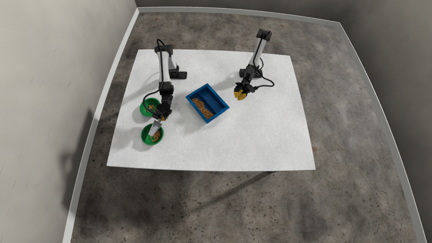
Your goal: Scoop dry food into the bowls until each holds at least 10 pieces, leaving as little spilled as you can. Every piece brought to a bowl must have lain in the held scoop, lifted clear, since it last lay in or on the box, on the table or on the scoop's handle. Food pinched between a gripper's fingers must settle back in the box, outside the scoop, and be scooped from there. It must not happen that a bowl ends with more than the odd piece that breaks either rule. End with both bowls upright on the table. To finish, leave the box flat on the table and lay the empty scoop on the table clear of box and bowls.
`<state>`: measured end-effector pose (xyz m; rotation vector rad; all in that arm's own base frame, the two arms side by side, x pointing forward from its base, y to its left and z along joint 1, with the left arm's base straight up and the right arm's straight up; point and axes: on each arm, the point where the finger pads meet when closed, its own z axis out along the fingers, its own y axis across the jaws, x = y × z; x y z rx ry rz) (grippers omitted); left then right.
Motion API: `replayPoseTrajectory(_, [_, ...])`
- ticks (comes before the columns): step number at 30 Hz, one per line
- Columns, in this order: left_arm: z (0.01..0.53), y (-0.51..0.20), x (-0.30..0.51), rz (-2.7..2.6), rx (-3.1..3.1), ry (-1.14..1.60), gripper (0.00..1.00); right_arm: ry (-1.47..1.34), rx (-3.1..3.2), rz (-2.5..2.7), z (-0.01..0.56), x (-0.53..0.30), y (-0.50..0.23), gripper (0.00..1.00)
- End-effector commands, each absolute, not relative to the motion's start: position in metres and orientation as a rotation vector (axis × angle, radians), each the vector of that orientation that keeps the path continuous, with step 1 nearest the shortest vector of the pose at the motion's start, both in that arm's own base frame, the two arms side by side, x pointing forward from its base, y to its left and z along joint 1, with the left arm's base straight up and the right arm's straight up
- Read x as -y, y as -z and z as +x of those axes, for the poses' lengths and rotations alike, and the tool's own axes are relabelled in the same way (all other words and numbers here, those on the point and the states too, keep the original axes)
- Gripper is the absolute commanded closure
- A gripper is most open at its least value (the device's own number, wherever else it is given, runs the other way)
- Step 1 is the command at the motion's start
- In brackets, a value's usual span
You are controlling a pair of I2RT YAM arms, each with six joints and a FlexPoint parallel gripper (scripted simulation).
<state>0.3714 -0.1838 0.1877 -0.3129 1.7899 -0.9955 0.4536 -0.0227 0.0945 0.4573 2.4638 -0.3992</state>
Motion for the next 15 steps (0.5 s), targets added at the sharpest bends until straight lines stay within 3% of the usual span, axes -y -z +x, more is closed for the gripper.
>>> replayPoseTrajectory(1, [0.38, -0.201, 0.173, -0.261, -1.798, 0.881, 0.72, 0.392, -2.4, 0.458, 0.46, 0.023, -0.113, 1.0])
replayPoseTrajectory(15, [0.405, -0.272, 0.114, -0.15, -1.707, 0.574, 0.72, 0.392, -2.4, 0.458, 0.46, 0.023, -0.113, 1.0])
